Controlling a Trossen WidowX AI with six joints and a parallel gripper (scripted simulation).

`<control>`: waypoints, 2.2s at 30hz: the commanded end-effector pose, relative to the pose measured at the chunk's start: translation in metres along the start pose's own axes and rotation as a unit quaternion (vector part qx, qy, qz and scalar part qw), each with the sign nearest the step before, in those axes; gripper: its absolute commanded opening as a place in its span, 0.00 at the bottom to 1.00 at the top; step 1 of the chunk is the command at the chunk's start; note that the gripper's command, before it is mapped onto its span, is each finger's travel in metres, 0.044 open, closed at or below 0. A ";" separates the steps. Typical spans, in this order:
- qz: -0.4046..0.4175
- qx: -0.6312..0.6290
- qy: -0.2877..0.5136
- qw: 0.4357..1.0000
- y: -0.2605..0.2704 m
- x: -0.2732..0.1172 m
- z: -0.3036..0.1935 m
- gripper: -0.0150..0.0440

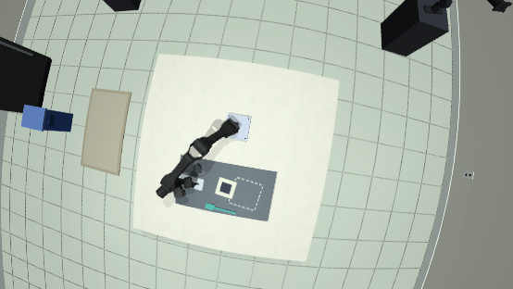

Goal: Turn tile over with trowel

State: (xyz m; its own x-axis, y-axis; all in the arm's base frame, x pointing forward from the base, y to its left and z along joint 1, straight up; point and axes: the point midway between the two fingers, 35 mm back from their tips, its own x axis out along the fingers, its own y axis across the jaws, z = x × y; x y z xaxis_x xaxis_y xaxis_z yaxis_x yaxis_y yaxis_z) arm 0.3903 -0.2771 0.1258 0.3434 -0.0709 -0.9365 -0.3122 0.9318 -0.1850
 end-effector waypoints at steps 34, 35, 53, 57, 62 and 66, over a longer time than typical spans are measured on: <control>0.014 0.575 -0.158 0.803 0.015 0.010 -0.028 0.76; 0.018 0.588 -0.162 0.792 0.016 0.010 -0.028 0.76; 0.110 0.779 -0.219 0.577 0.047 0.014 -0.037 0.76; 0.135 0.811 -0.225 0.523 0.056 0.014 -0.039 0.76; 0.145 0.821 -0.227 0.503 0.059 0.014 -0.040 0.76; 0.145 0.821 -0.227 0.503 0.059 0.014 -0.040 0.76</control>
State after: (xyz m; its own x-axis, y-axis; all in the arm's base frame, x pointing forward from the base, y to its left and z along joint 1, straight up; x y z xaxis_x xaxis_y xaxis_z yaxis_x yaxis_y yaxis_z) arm 0.3417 -0.2387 0.0893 0.7706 -0.1085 -0.6280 0.6280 -0.0384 0.7773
